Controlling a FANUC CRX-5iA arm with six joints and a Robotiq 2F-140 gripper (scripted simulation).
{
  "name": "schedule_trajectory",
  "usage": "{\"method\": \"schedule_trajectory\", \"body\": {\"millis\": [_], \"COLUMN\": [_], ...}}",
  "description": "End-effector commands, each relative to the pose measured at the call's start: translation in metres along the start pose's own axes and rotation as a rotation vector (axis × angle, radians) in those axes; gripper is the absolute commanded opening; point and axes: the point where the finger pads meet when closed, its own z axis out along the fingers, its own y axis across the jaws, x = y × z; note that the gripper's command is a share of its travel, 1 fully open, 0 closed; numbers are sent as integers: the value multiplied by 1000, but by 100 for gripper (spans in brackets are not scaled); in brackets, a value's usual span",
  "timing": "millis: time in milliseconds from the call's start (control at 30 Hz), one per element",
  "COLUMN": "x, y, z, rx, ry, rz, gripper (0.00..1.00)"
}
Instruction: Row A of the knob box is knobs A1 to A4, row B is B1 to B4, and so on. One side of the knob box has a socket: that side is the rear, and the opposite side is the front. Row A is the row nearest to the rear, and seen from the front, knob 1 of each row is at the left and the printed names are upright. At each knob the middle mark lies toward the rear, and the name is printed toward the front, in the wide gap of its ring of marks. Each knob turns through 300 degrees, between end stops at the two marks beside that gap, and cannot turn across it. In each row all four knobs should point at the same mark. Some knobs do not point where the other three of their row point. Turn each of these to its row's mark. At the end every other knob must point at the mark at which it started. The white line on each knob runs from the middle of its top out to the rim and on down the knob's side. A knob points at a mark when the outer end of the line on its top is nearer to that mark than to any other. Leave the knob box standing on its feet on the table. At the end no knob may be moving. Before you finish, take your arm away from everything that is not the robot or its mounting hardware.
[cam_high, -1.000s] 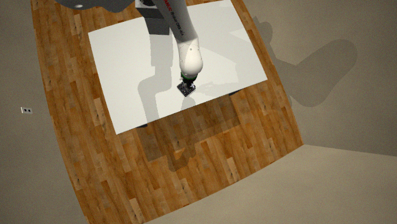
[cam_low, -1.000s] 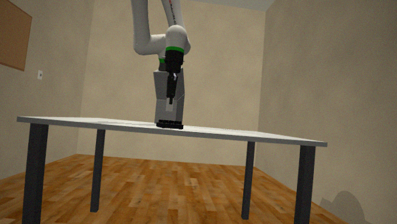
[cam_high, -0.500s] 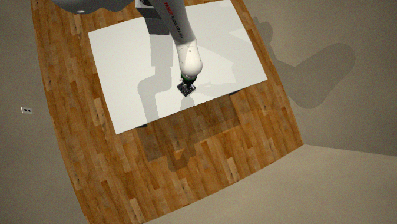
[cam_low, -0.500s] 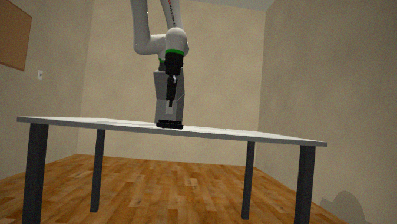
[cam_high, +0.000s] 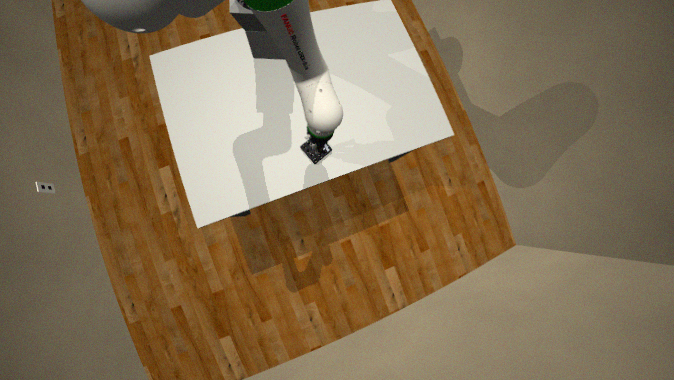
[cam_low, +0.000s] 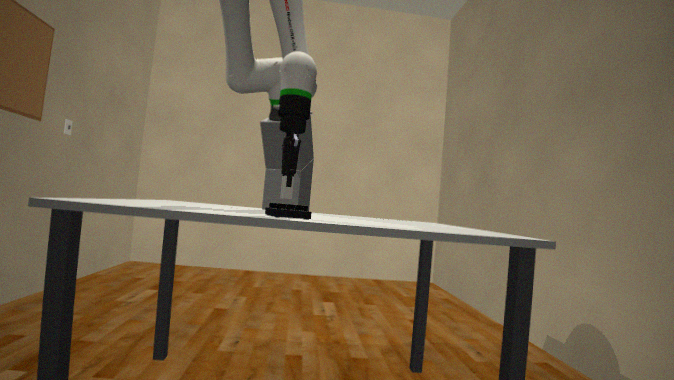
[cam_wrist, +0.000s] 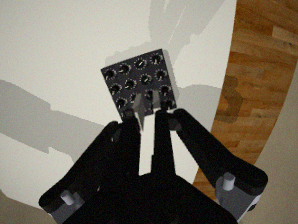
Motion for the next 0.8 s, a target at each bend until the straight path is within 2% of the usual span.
{"method": "schedule_trajectory", "body": {"millis": [0, 767], "x": [0, 0], "y": [0, 1], "z": [3, 10], "rx": [-2, -2], "ry": [-1, 0], "rz": [0, 0], "gripper": [12, 12]}}
